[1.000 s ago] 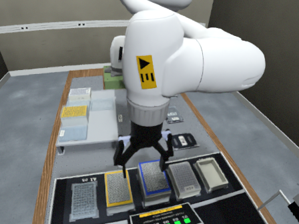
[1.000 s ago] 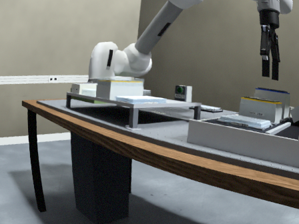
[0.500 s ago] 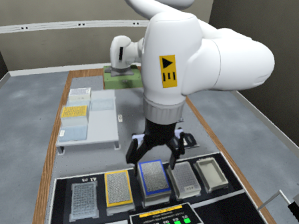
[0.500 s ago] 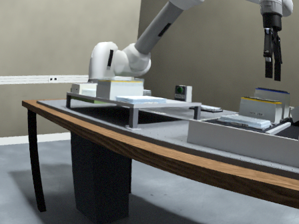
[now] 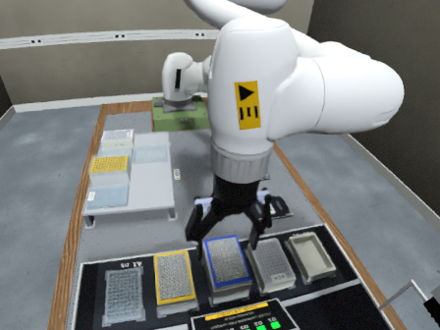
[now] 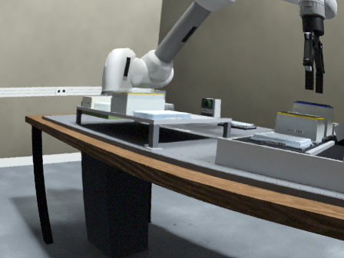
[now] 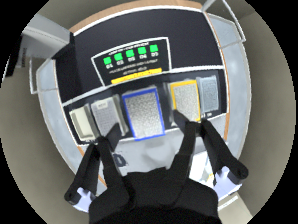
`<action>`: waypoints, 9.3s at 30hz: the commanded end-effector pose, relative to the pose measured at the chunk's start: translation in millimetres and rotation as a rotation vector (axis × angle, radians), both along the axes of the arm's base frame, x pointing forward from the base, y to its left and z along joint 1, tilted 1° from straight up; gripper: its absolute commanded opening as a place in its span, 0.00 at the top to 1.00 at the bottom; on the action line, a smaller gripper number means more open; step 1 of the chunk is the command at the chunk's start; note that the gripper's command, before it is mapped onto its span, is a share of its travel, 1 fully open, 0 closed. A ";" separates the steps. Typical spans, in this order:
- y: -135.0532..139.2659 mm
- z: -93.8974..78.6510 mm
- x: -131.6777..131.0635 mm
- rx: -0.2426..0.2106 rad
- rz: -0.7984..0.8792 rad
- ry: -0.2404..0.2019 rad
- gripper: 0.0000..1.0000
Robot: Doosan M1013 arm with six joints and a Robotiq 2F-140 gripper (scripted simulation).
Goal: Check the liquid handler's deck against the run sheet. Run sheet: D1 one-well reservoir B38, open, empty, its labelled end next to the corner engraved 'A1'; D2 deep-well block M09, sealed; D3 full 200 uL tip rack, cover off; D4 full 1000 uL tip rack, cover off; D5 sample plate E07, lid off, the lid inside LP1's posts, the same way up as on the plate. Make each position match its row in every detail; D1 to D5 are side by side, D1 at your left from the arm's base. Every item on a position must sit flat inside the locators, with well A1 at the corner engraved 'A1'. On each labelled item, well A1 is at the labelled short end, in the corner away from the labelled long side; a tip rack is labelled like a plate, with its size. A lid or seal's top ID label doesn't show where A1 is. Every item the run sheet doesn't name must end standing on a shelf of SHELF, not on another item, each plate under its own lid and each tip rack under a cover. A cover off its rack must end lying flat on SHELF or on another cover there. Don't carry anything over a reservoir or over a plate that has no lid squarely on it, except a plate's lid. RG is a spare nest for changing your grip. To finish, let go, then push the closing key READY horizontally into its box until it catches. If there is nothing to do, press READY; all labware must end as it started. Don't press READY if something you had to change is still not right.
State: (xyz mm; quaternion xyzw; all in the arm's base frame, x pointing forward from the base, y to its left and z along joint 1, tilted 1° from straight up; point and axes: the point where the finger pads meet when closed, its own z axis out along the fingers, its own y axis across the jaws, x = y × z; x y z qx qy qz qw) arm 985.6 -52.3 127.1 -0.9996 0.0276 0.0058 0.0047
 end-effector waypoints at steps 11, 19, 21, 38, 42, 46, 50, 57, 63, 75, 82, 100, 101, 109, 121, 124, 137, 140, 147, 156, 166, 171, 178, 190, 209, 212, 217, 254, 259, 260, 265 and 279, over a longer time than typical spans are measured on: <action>4.2 1.7 0.7 0.001 0.000 -0.004 0.21; 32.6 2.1 2.9 0.004 -0.003 -0.007 0.21; 42.6 2.6 4.0 0.004 -0.003 -0.008 0.21; 117.6 2.3 6.8 0.004 -0.003 -0.001 0.21; 131.6 2.5 7.5 0.004 -0.003 -0.001 0.21; 128.0 3.0 7.5 0.002 0.000 -0.004 0.21; 128.0 3.0 7.5 0.002 0.000 -0.004 0.21; 128.0 3.0 7.5 0.002 0.000 -0.004 0.21; 128.0 3.0 7.5 0.002 0.000 -0.004 0.21; 128.0 3.0 7.5 0.002 0.000 -0.004 0.21; 151.6 2.7 8.6 0.004 -0.003 -0.001 0.21; 231.5 3.5 12.6 0.004 -0.002 -0.001 0.21; 236.5 3.6 12.9 0.004 -0.002 -0.001 0.21; 255.4 3.8 13.9 0.004 -0.002 -0.001 0.21; 251.9 4.4 14.4 0.002 0.000 -0.004 0.21; 251.9 4.4 14.4 0.002 0.000 -0.004 0.21; 251.9 4.4 14.4 0.002 0.000 -0.004 0.21; 251.9 4.4 14.4 0.002 0.000 -0.004 0.21; 255.0 17.5 14.0 0.004 -0.001 -0.004 0.21; 253.7 41.5 14.3 0.004 -0.001 -0.005 0.21; 252.9 75.0 14.4 0.004 -0.002 -0.005 0.21; 252.6 84.8 14.5 0.004 -0.002 -0.005 0.21; 252.2 103.3 14.6 0.004 -0.002 -0.004 0.21; 252.2 102.6 14.4 0.004 -0.002 -0.003 0.21; 252.2 102.6 14.4 0.004 -0.002 -0.003 0.21; 252.2 102.6 14.4 0.004 -0.002 -0.003 0.21; 252.2 102.6 14.4 0.004 -0.002 -0.003 0.21; 128.3 99.7 -74.7 0.003 0.008 -0.007 0.21; 116.2 99.6 -83.7 0.003 0.008 -0.007 0.21; 112.2 99.6 -86.7 0.003 0.008 -0.007 0.21; 92.1 99.4 -101.7 0.002 0.009 -0.007 0.21; 43.9 99.0 -137.7 0.001 0.009 -0.007 0.21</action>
